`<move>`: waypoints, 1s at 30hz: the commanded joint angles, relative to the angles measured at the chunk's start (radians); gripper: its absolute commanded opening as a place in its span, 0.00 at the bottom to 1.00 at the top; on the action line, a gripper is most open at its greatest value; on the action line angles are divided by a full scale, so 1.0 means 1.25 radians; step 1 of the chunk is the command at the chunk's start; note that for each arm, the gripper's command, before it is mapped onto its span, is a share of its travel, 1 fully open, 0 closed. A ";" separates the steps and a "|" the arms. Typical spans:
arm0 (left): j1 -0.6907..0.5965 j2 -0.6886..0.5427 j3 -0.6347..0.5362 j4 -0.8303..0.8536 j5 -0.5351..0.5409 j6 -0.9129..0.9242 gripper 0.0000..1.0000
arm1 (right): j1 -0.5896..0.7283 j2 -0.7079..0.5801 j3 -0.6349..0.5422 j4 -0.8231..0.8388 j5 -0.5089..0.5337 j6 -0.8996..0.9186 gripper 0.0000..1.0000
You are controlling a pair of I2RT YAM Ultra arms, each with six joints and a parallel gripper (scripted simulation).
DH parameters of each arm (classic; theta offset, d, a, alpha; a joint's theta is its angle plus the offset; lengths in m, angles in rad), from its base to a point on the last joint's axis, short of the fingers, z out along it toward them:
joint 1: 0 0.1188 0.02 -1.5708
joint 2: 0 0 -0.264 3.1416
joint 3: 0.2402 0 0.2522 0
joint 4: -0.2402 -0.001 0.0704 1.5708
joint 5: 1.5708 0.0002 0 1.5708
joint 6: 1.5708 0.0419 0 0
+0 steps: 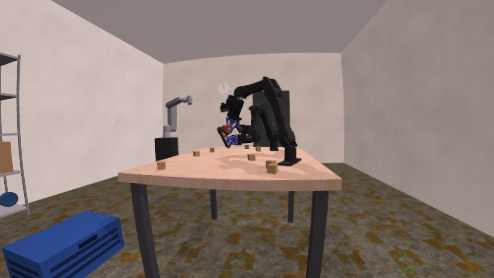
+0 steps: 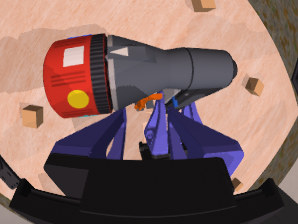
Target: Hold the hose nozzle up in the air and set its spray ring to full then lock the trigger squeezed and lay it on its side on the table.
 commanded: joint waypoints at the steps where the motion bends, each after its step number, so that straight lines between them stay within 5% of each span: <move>1: 0.014 0.017 0.027 0.029 -0.014 0.013 0.37 | 0.005 -0.031 0.023 0.081 -0.012 0.008 0.35; 30: 0.008 0.061 0.103 0.012 -0.001 0.028 0.37 | 0.005 -0.030 0.022 0.080 -0.011 0.005 0.35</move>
